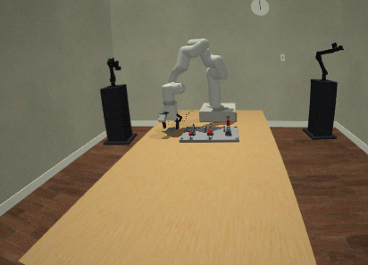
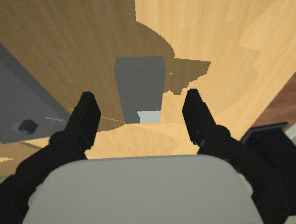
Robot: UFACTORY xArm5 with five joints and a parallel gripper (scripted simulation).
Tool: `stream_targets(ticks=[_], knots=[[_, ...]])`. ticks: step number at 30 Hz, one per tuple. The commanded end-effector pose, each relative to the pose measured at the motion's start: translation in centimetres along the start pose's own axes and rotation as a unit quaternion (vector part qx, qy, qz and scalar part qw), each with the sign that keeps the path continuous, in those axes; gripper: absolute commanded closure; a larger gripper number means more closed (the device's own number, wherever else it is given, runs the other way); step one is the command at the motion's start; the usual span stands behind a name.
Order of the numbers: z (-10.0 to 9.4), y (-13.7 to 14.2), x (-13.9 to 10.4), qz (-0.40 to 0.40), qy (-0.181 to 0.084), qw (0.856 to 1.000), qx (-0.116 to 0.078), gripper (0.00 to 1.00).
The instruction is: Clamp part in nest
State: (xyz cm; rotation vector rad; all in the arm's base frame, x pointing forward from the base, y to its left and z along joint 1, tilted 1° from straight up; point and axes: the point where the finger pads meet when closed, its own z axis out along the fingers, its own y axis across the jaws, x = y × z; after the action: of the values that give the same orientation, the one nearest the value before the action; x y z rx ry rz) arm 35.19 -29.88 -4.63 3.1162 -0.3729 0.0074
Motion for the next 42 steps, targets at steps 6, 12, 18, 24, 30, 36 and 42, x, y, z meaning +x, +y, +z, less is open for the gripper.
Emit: stream_targets(ticks=[6, 12, 18, 24, 30, 36, 42], knots=[[0.59, 0.07, 0.17, 0.0, 0.002, 1.0, -0.001, 0.0], [0.64, 0.07, 0.17, 0.0, 0.002, 1.0, -0.001, 0.0], [0.64, 0.07, 0.17, 0.0, 0.002, 1.0, -0.001, 0.0], [0.64, 0.07, 0.17, 0.0, 0.002, 1.0, -0.001, 0.0], [0.64, 0.07, 0.17, 0.0, 0.002, 1.0, -0.001, 1.0], [0.64, 0.07, 0.17, 0.0, 0.002, 1.0, -0.001, 1.0], [0.64, 0.07, 0.17, 0.0, 0.002, 1.0, -0.001, 1.0]])
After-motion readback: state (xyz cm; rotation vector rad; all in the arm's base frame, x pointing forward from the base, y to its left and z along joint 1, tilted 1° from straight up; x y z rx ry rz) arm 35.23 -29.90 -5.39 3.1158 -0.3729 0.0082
